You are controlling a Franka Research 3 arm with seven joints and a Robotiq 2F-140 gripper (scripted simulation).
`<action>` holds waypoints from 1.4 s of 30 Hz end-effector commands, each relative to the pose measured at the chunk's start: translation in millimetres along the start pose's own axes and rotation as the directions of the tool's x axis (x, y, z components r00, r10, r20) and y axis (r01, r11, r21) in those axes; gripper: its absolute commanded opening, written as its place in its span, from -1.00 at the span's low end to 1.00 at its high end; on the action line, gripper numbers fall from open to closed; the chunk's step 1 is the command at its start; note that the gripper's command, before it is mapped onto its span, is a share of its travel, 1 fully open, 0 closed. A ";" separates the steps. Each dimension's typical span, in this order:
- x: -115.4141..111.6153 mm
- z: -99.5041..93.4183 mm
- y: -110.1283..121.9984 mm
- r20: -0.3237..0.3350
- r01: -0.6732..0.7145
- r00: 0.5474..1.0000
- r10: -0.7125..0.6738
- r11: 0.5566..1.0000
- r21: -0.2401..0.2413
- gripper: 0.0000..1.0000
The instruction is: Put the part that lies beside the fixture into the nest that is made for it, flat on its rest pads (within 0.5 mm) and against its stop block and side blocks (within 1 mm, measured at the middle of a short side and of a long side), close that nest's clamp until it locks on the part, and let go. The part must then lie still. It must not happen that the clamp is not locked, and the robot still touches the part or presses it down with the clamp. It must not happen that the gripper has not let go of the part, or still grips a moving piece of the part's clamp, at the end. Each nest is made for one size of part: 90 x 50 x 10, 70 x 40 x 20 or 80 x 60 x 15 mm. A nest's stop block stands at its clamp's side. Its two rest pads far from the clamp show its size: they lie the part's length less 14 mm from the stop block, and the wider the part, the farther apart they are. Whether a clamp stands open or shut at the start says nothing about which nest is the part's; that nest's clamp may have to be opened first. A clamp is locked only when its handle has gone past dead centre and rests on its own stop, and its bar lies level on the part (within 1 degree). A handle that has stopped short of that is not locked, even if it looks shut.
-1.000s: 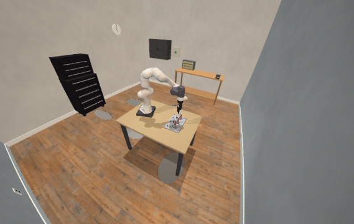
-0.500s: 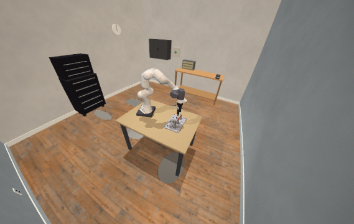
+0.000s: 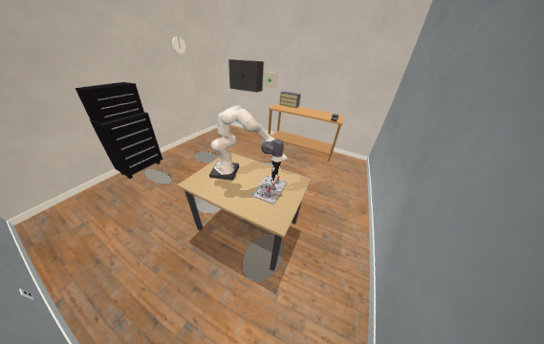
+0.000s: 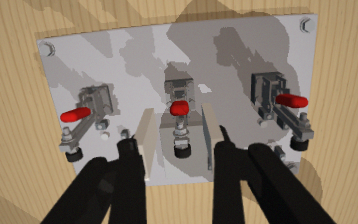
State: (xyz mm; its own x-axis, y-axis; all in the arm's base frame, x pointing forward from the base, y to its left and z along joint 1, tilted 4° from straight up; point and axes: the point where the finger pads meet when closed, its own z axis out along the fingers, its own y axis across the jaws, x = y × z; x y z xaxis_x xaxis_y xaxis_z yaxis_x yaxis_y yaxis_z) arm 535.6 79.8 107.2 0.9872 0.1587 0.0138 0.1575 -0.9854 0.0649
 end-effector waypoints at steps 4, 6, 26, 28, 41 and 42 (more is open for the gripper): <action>1.9 4.1 0.7 -0.007 -0.010 1.000 0.010 1.000 -0.002 -0.44; 1.9 4.2 0.7 -0.007 -0.010 1.000 0.010 1.000 -0.002 -0.44; 1.9 4.2 0.7 -0.007 -0.011 1.000 0.011 1.000 -0.002 -0.44; 1.9 4.2 0.7 -0.007 -0.012 1.000 0.012 1.000 -0.002 -0.44; 1.7 18.0 1.0 -0.007 -0.012 1.000 0.012 1.000 -0.002 -0.44; 1.6 21.0 1.1 -0.007 -0.012 1.000 0.012 1.000 -0.002 -0.44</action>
State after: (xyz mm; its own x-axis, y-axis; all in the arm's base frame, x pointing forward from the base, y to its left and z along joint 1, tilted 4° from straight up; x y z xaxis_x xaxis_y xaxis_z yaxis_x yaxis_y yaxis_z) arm 537.4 79.2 94.4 0.9879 0.1537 0.0189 0.1522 -0.9862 0.0653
